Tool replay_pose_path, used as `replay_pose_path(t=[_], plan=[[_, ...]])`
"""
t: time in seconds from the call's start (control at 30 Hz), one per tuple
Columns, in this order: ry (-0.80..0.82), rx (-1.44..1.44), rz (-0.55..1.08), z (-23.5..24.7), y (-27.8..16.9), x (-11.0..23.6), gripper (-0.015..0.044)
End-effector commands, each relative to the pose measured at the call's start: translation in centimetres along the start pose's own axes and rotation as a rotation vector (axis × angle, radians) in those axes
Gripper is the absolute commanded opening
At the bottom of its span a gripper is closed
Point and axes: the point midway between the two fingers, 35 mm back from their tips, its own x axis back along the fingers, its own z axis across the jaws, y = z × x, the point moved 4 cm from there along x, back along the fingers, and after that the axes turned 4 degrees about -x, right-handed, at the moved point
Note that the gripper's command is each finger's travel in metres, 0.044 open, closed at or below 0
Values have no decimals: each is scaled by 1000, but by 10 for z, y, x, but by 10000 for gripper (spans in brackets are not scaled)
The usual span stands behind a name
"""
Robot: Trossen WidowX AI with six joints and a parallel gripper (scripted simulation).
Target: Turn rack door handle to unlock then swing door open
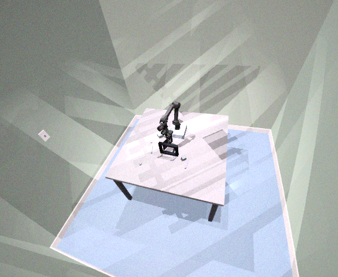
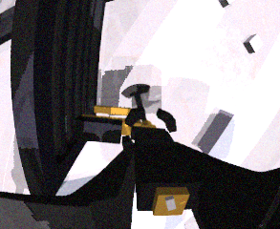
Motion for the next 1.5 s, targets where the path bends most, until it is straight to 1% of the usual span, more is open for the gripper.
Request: replay_pose_path(t=[0.0, 0.73, 1.27, 1.47], plan=[[3, 69, 2, -8, 3, 0, 17], [-1, 360, 1, -48, 23, 0, 17], [-1, 369, 1, -49, 24, 0, 17], [-1, 369, 1, -49, 24, 0, 174]])
